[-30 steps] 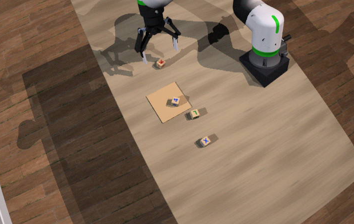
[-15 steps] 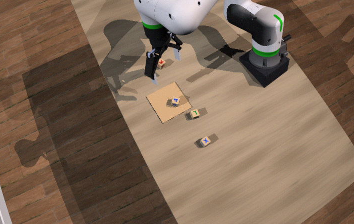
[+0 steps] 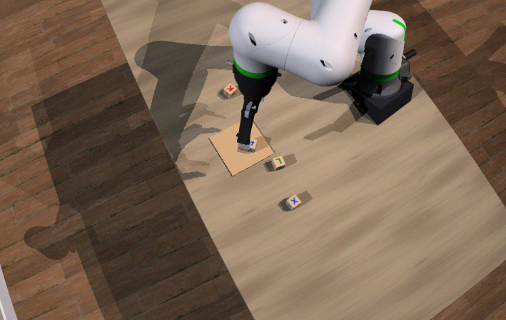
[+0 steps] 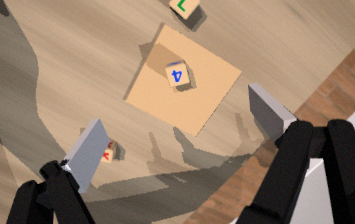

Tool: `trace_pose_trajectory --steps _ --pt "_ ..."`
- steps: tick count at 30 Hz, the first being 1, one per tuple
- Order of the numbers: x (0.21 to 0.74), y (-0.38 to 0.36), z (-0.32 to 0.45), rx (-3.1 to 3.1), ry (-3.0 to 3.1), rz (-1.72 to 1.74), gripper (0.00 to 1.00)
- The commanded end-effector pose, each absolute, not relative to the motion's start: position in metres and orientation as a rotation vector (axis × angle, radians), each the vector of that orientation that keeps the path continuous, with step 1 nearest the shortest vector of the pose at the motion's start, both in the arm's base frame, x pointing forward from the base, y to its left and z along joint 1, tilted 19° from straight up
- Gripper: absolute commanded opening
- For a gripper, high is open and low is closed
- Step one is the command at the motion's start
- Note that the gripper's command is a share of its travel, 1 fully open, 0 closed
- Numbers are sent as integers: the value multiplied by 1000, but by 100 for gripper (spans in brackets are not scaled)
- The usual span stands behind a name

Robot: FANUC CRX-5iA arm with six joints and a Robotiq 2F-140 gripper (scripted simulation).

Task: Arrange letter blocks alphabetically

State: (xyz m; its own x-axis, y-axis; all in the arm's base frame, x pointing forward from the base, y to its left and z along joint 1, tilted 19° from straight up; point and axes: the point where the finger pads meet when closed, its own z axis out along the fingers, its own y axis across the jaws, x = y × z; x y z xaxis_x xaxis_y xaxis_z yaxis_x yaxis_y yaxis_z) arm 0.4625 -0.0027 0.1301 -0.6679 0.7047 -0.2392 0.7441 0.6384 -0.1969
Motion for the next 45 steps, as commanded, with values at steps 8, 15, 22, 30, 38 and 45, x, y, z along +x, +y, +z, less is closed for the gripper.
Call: trace_pose_trajectory --steps 8,15,22,30,38,45 --pt "463 5 131 1170 2719 -438 100" --pt "463 5 131 1172 2718 -438 100" --pt "463 4 130 1300 2645 -425 100" --pt "464 4 128 1583 2453 -390 100" --pt "464 3 125 1872 2205 -345 100" --pt "464 2 123 2073 1990 -308 100"
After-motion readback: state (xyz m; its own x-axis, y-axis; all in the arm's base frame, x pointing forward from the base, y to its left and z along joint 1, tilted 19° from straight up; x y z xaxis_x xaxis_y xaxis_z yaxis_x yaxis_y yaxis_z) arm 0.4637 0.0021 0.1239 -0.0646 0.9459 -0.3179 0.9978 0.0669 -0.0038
